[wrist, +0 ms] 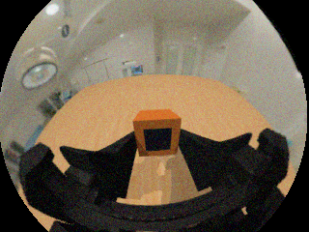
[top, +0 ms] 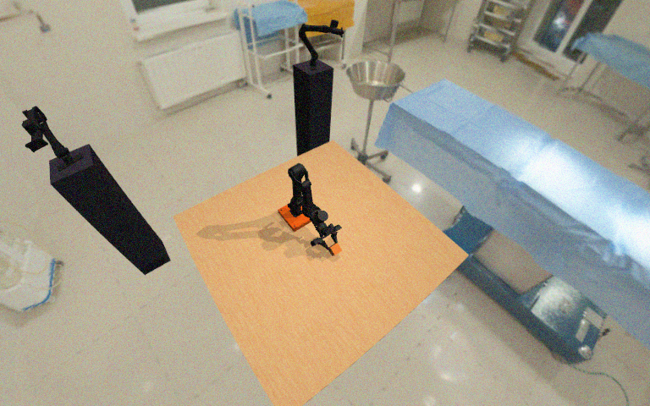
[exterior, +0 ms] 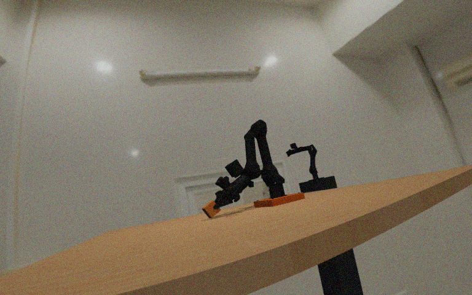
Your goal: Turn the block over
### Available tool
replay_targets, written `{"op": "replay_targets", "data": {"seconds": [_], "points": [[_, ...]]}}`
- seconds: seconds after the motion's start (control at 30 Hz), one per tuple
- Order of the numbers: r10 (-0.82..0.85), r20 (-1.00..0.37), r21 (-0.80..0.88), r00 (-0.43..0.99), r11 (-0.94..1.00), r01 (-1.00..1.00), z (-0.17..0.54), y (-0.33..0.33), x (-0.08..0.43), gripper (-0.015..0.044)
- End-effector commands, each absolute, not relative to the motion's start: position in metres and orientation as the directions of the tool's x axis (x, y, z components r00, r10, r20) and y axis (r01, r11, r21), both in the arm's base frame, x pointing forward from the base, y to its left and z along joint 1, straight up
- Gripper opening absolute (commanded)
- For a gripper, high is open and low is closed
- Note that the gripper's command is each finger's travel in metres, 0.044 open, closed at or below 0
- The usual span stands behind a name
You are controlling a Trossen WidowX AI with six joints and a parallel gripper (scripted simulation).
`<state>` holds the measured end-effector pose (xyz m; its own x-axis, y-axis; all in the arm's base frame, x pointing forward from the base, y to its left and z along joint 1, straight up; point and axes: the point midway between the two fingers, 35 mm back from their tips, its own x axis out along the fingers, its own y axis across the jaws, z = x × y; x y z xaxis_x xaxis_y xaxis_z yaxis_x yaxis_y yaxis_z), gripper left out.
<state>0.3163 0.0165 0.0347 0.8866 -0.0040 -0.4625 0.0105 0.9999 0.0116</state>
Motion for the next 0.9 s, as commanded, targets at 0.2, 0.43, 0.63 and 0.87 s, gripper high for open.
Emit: {"op": "replay_targets", "data": {"seconds": [0.2, 0.43, 0.63, 0.87], "points": [[-0.01, -0.459, 0.004, 0.889, 1.0, 0.013, 0.0354, 0.0156, 0.3165, 0.044], [-0.01, -0.459, 0.004, 0.889, 1.0, 0.013, 0.0354, 0.0156, 0.3165, 0.044], [-0.01, -0.459, 0.004, 0.889, 1.0, 0.013, 0.0354, 0.0156, 0.3165, 0.044], [-0.01, -0.459, 0.004, 0.889, 1.0, 0.013, 0.0354, 0.0156, 0.3165, 0.044]]}}
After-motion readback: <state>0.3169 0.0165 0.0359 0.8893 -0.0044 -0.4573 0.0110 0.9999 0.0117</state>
